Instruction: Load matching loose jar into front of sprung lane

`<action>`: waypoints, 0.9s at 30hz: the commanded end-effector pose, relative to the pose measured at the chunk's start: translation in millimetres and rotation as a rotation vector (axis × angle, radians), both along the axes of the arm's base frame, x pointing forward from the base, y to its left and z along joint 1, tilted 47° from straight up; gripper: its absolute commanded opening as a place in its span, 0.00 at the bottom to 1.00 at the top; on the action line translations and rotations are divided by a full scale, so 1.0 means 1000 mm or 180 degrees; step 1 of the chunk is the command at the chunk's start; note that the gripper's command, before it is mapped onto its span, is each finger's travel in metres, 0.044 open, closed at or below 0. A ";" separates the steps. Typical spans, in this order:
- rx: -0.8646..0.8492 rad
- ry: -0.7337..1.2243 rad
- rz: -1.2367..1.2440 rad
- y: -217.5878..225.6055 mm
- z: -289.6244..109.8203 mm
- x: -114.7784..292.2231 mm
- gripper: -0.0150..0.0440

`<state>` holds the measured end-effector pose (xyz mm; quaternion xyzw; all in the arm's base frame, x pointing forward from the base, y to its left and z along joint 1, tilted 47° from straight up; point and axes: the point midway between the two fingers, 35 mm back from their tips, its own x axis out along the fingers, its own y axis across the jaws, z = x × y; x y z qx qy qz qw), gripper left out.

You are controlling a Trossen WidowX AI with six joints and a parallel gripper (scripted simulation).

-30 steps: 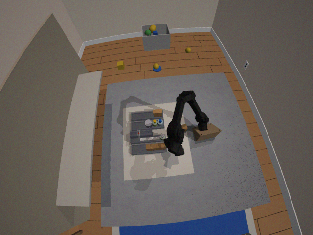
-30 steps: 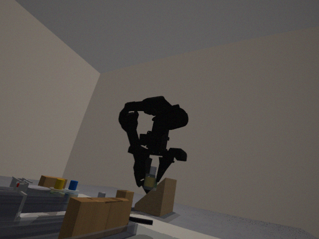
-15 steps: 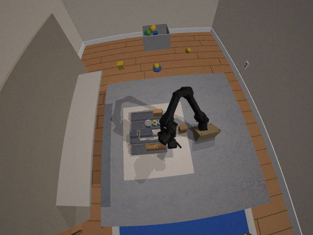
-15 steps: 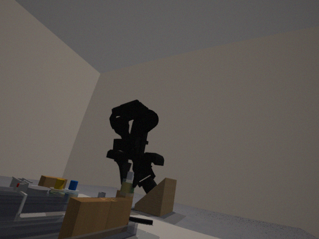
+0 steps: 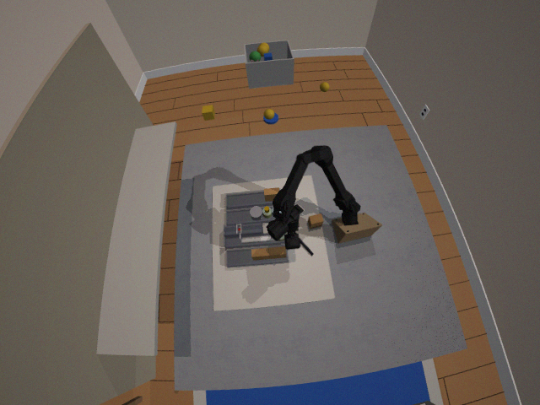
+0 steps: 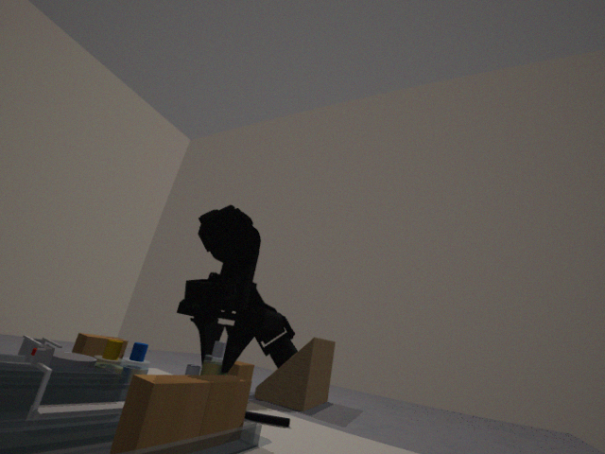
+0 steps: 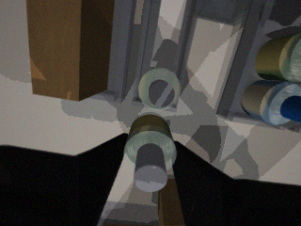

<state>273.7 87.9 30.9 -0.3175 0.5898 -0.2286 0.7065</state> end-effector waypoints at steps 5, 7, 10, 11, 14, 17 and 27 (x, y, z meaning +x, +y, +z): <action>-0.0031 0.0014 0.0016 -0.011 -0.009 0.001 0.25; -0.0031 0.0014 0.0016 -0.011 -0.009 0.002 0.25; -0.0031 0.0014 0.0016 -0.011 -0.009 0.002 0.25; -0.0031 0.0014 0.0016 -0.011 -0.009 0.003 0.25; -0.0030 0.0014 0.0016 -0.011 -0.009 0.004 0.25; -0.0030 0.0014 0.0016 -0.011 -0.009 0.005 0.25; -0.0030 0.0013 0.0016 -0.010 -0.009 0.008 0.25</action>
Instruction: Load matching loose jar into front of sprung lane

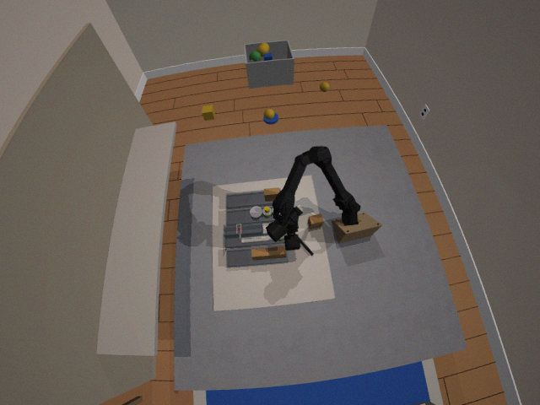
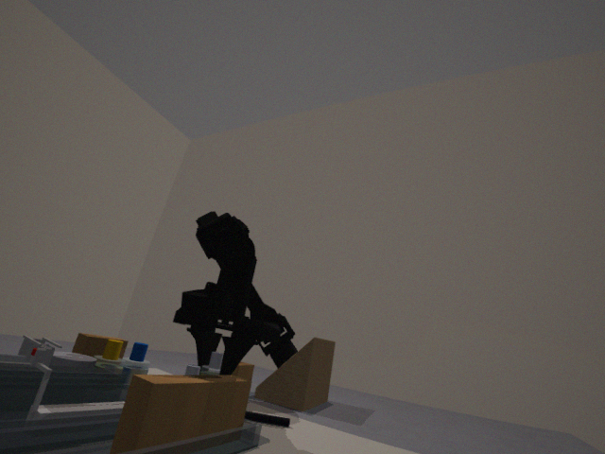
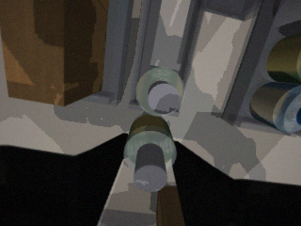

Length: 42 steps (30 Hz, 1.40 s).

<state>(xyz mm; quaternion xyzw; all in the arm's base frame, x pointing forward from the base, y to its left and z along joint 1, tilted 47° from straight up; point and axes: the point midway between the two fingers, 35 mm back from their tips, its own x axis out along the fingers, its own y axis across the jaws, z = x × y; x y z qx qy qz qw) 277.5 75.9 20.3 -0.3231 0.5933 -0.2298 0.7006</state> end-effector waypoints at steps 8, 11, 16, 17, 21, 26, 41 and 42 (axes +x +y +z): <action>0.0008 -0.0031 0.0016 0.003 0.002 0.007 0.25; 0.0008 -0.0031 0.0016 0.003 0.002 0.008 0.25; 0.0008 -0.0031 0.0016 0.003 0.002 0.010 0.25; 0.0008 -0.0031 0.0016 0.003 0.002 0.010 0.25; 0.0008 -0.0032 0.0017 0.004 0.002 0.011 0.25; 0.0008 -0.0032 0.0017 0.004 0.003 0.013 0.25; 0.0009 -0.0033 0.0017 0.005 0.003 0.018 0.25; 0.0009 -0.0033 0.0017 0.005 0.003 0.018 0.25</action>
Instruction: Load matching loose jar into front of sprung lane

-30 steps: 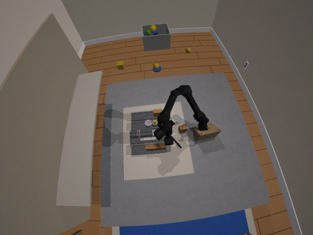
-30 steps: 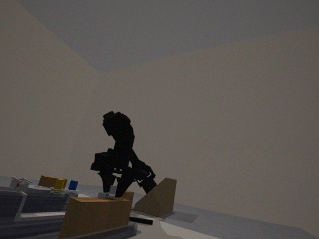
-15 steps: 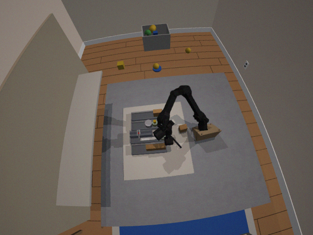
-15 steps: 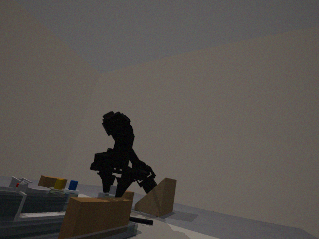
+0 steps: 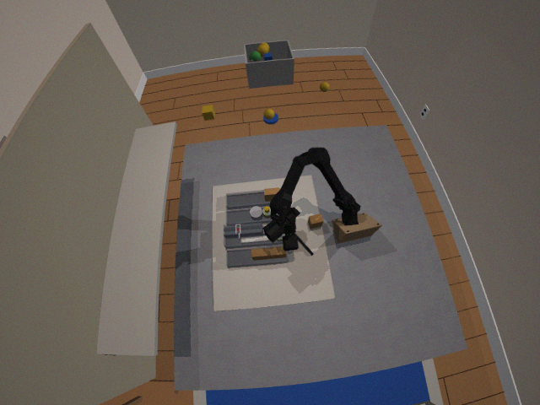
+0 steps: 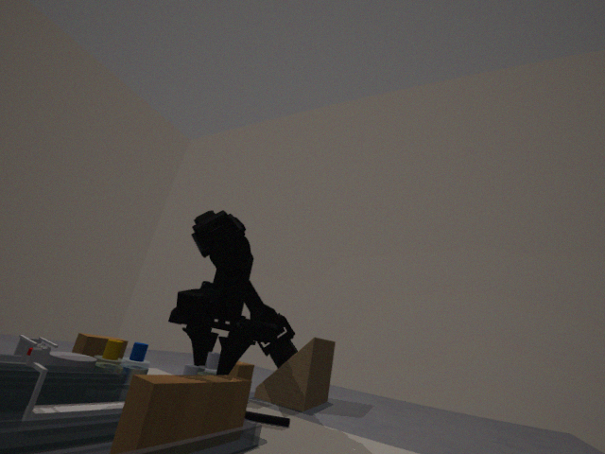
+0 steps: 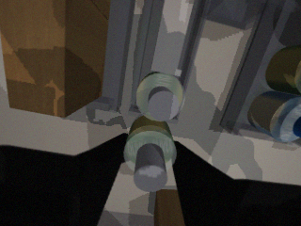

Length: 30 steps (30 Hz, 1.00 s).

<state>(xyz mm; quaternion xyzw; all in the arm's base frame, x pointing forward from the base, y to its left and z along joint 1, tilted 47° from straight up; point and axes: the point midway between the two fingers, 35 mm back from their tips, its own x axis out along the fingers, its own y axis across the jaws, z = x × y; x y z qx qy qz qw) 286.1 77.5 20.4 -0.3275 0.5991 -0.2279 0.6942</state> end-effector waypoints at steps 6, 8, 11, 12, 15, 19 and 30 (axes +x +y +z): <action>0.0026 -0.0093 0.0013 0.004 0.004 0.012 0.25; 0.0026 -0.0094 0.0013 0.004 0.004 0.012 0.25; 0.0026 -0.0094 0.0013 0.004 0.004 0.013 0.25; 0.0026 -0.0094 0.0013 0.004 0.004 0.014 0.25; 0.0026 -0.0094 0.0013 0.005 0.004 0.015 0.25; 0.0026 -0.0094 0.0013 0.005 0.005 0.016 0.25; 0.0026 -0.0095 0.0013 0.006 0.006 0.020 0.25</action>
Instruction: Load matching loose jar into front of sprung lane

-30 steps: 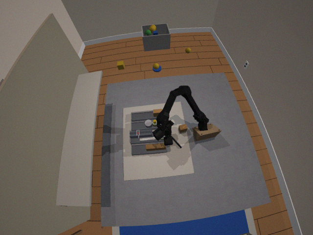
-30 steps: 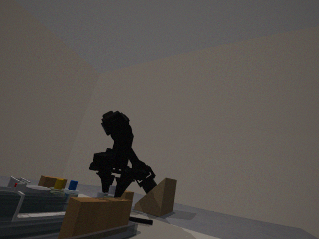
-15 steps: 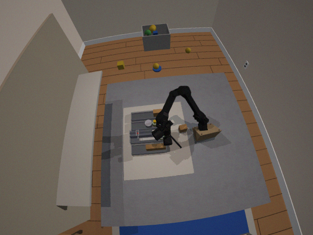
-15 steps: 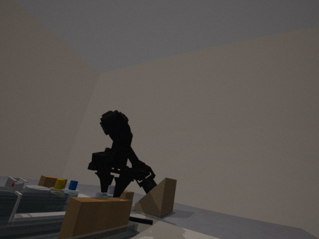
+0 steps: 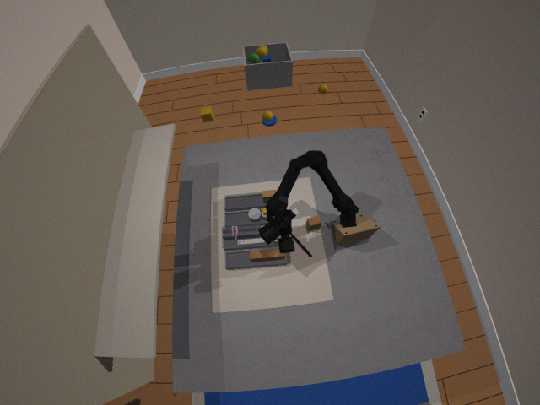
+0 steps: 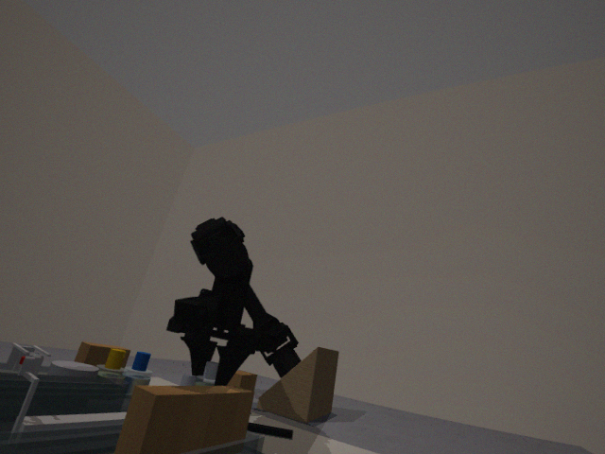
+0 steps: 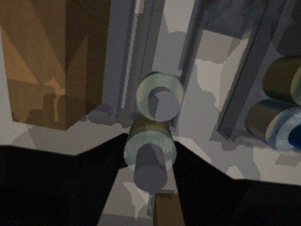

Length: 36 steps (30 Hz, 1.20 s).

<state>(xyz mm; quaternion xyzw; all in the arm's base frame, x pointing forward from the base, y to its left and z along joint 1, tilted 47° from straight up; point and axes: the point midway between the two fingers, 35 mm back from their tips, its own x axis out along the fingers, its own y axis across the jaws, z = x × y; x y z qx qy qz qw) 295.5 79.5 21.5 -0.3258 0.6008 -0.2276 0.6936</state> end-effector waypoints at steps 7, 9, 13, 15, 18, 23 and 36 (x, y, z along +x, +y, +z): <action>0.0016 -0.0104 0.0022 0.004 0.005 0.012 0.25; 0.0016 -0.0104 0.0022 0.004 0.005 0.013 0.25; 0.0016 -0.0104 0.0022 0.005 0.006 0.014 0.25; 0.0016 -0.0104 0.0022 0.005 0.006 0.015 0.25; 0.0016 -0.0104 0.0022 0.005 0.006 0.016 0.25; 0.0016 -0.0105 0.0022 0.006 0.007 0.017 0.25; 0.0015 -0.0105 0.0022 0.007 0.008 0.021 0.25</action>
